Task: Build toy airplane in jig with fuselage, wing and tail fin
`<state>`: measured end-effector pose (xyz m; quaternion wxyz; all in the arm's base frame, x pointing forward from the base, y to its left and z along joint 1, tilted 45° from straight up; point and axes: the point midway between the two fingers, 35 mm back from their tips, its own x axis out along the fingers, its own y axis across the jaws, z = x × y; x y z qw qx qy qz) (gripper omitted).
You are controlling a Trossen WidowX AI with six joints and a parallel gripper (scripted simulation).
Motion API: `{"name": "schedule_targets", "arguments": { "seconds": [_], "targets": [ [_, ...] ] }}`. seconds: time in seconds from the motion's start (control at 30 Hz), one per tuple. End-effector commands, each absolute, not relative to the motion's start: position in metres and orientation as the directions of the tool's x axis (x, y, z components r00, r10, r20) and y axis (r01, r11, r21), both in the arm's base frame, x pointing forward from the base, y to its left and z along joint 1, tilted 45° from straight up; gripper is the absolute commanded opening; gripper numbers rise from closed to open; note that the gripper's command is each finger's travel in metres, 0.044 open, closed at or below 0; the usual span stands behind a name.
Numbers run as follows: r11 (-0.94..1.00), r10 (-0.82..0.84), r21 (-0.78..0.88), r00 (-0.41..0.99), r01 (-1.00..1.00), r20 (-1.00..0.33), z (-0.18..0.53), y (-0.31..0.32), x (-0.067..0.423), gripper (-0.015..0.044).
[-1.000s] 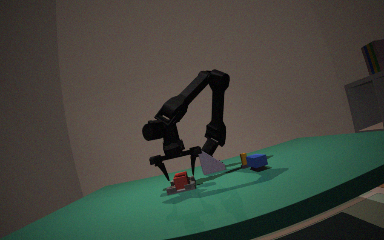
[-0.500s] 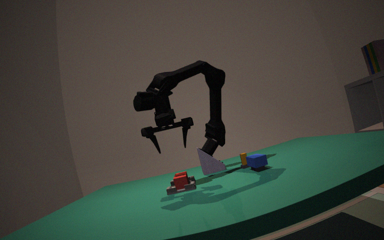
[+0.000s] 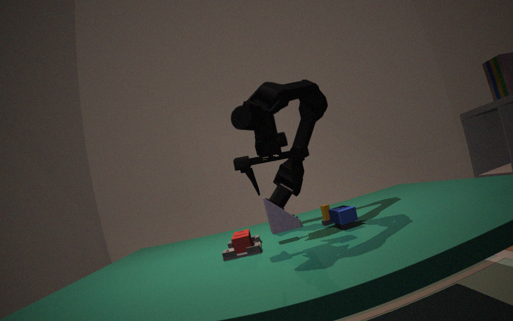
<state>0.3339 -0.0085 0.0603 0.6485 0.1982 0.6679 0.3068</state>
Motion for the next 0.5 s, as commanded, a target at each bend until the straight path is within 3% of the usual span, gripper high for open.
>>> {"name": "schedule_targets", "arguments": {
  "seconds": [0.0, 0.17, 0.47],
  "targets": [
    [0.721, 0.676, 0.681, -0.082, -0.132, -0.732, 0.104, 0.047, 0.333, 0.044],
    [0.696, 0.699, 0.705, -0.094, -0.136, -0.709, 0.15, 0.104, 0.316, 0.044],
    [0.693, 0.702, 0.708, -0.095, -0.136, -0.706, 0.141, 0.121, 0.313, 0.044]
  ]
}}
